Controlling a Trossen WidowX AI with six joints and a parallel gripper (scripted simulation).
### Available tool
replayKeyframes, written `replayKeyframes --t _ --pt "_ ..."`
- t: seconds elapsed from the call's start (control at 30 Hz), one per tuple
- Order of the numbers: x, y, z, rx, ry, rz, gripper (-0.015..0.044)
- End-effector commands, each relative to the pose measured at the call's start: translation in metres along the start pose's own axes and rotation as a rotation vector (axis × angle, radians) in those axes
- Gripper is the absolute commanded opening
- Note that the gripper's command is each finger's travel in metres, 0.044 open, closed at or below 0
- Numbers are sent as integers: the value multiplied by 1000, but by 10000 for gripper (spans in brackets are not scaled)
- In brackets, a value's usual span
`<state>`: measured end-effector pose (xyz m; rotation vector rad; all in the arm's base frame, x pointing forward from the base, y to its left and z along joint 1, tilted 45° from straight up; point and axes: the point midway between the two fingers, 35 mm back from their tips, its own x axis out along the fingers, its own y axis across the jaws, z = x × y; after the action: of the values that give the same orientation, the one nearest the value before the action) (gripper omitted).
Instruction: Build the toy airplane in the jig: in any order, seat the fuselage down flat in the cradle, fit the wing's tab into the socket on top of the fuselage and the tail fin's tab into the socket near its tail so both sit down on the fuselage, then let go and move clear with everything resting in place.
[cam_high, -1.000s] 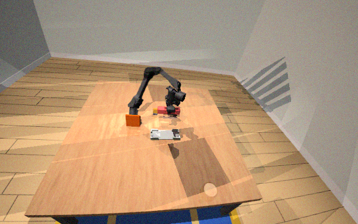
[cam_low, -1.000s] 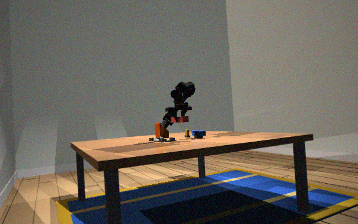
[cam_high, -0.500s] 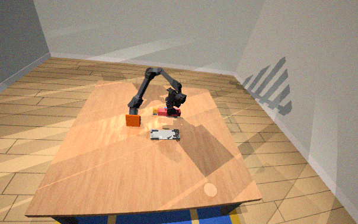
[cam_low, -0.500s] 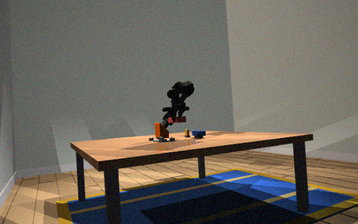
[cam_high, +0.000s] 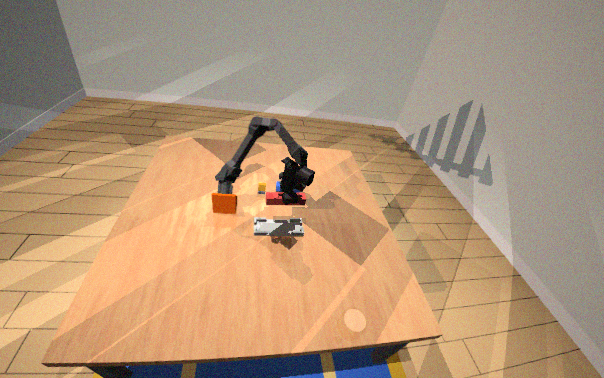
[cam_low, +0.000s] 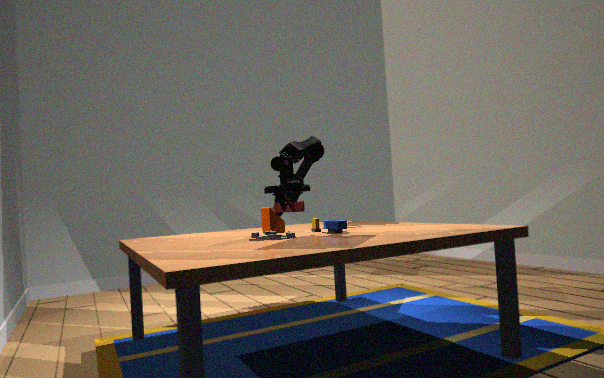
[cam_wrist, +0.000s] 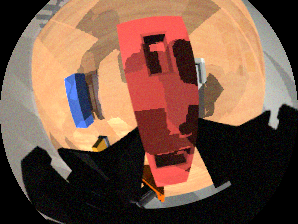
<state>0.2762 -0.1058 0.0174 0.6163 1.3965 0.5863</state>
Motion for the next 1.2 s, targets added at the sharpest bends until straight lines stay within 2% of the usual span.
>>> replayKeyframes --t 0.0,0.8,1.03,1.17 --pt "5 -15 -3 -3 -1 -5 0" --pt "39 -74 -20 -19 -2 -5 0" --pt "38 -74 -20 -19 -2 -5 184" --pt "38 -74 -20 -19 -2 -5 195"
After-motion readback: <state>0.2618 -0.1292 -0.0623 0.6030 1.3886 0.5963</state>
